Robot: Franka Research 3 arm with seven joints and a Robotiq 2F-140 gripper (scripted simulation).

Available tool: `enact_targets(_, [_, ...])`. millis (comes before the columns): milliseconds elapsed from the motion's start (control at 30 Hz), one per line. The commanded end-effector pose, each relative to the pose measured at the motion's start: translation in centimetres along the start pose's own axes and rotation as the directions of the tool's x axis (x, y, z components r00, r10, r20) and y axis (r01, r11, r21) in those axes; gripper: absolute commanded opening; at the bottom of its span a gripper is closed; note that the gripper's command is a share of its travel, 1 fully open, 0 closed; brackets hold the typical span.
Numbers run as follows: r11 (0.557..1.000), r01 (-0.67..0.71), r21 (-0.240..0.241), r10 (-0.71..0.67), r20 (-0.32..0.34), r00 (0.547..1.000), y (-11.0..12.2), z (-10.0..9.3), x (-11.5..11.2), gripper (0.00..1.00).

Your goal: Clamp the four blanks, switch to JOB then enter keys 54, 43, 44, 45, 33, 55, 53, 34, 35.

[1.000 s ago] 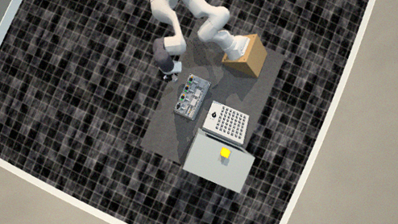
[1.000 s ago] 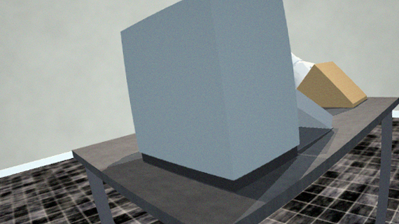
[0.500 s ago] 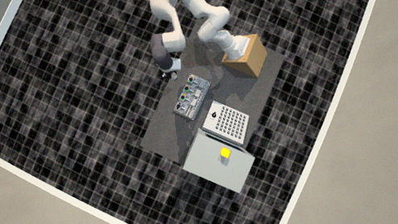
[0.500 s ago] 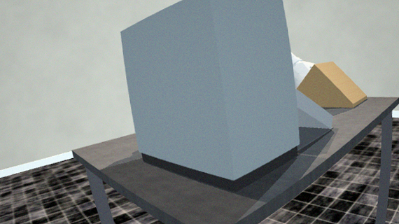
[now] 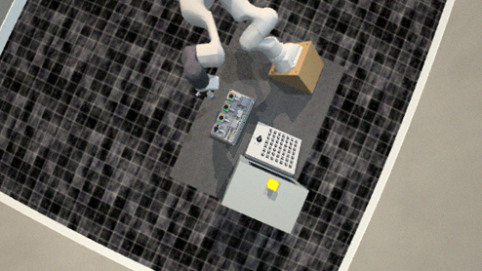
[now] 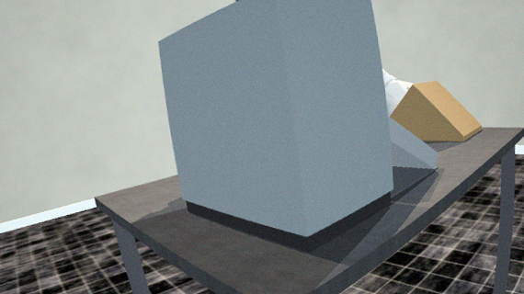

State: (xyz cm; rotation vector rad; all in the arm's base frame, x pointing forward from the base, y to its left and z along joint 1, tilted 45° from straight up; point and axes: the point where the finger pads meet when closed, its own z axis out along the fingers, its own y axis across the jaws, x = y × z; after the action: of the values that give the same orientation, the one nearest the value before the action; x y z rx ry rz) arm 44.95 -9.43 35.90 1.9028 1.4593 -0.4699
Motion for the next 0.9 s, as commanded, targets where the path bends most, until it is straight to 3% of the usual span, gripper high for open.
enact_targets(0, [0.985,-0.171,-0.006,0.171,-0.011,0.985,1.6,-0.7,2.5,0.00])
enact_targets(67, [0.967,-0.255,-0.007,0.255,-0.009,0.967,2.6,-1.0,4.0,0.00])
enact_targets(133, [0.967,-0.255,-0.007,0.255,-0.009,0.967,2.6,-1.0,4.0,0.00])
enact_targets(267, [0.907,-0.422,-0.008,0.422,-0.007,0.907,4.6,-1.4,8.0,0.00])
enact_targets(633, [0.757,-0.653,-0.023,0.653,0.004,0.757,8.0,-1.0,20.8,0.00])
enact_targets(700, [0.757,-0.653,-0.023,0.653,0.004,0.757,8.0,-1.0,20.8,0.00])
enact_targets(733, [0.716,-0.697,-0.025,0.697,0.001,0.717,8.1,-0.9,21.7,0.00])
enact_targets(867, [0.631,-0.776,-0.016,0.776,-0.004,0.631,8.3,-0.5,24.5,0.00])
